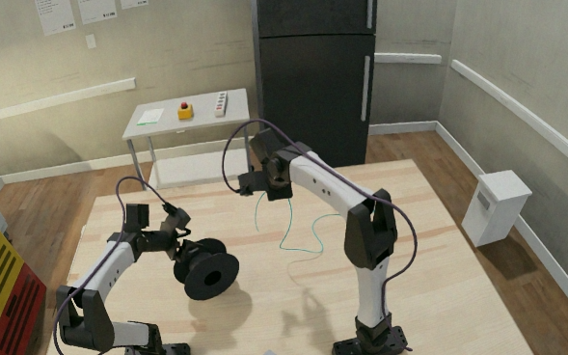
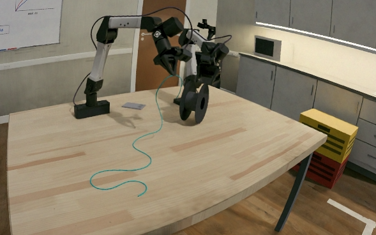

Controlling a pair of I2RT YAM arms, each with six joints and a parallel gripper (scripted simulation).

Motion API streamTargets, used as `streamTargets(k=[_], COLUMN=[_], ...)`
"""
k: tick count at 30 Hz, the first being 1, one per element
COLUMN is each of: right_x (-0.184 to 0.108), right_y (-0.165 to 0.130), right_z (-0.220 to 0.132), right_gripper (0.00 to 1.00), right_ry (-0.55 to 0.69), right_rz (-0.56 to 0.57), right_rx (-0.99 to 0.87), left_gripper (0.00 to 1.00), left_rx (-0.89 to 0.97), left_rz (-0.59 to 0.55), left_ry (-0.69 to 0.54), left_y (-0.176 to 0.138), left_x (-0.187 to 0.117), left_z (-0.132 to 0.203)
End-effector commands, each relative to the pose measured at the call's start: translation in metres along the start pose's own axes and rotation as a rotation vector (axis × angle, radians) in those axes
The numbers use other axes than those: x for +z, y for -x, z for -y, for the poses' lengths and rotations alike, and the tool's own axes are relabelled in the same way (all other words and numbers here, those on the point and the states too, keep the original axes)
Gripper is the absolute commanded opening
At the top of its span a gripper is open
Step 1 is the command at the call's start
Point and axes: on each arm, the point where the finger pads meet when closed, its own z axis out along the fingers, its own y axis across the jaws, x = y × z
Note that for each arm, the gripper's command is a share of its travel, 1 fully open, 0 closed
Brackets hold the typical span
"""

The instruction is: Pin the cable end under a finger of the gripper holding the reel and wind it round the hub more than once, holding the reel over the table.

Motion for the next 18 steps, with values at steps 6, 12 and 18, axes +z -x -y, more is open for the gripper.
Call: streamTargets(k=[6,12,18], right_x=[-0.009,-0.009,-0.009], right_y=[-0.0013,-0.0013,-0.0013], right_z=[0.0036,0.0036,0.0036], right_gripper=[0.0,0.0,0.0], right_ry=[-0.024,-0.024,-0.024], right_rz=[0.007,0.007,0.007], right_rx=[0.0,0.0,0.0], left_gripper=[0.75,0.75,0.75], left_rx=[0.02,0.023,0.028], left_rz=[0.018,0.02,0.03], left_ry=[-0.002,0.0,0.009], left_y=[0.0048,0.0054,0.0085], left_x=[0.0017,0.0009,-0.0028], left_z=[0.0005,-0.0001,-0.0033])
